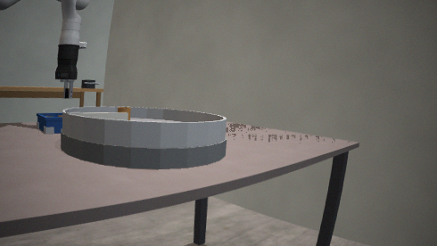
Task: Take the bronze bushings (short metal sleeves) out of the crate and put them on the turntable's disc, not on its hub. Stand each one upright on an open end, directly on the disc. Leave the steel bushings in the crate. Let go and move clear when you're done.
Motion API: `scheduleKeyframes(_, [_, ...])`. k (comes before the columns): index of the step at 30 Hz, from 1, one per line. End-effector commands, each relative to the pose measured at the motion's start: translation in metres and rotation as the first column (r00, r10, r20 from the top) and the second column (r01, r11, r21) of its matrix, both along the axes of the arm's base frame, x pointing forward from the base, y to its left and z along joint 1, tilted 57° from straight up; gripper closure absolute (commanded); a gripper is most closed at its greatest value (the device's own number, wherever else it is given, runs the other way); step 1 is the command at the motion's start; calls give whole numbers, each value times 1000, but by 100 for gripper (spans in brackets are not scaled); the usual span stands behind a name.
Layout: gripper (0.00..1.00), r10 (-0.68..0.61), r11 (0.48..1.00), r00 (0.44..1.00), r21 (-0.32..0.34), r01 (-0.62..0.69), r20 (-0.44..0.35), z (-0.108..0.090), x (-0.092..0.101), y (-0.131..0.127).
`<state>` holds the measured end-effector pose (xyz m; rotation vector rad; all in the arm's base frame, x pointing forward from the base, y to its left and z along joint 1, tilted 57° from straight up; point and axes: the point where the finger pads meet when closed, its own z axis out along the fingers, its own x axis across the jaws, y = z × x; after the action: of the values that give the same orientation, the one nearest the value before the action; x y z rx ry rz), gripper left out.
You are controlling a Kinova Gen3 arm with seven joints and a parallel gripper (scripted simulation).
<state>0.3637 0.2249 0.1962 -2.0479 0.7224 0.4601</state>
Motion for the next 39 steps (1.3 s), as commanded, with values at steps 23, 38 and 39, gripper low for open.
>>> scheduleKeyframes(23, [64, 8, 1000, 1000, 2, -8, 0, -27, -6, 43])
scheduleKeyframes(38, [64, 8, 1000, 1000, 2, -8, 0, -27, -6, 43])
scheduleKeyframes(39, [64, 8, 1000, 1000, 2, -8, 0, -27, -6, 43])
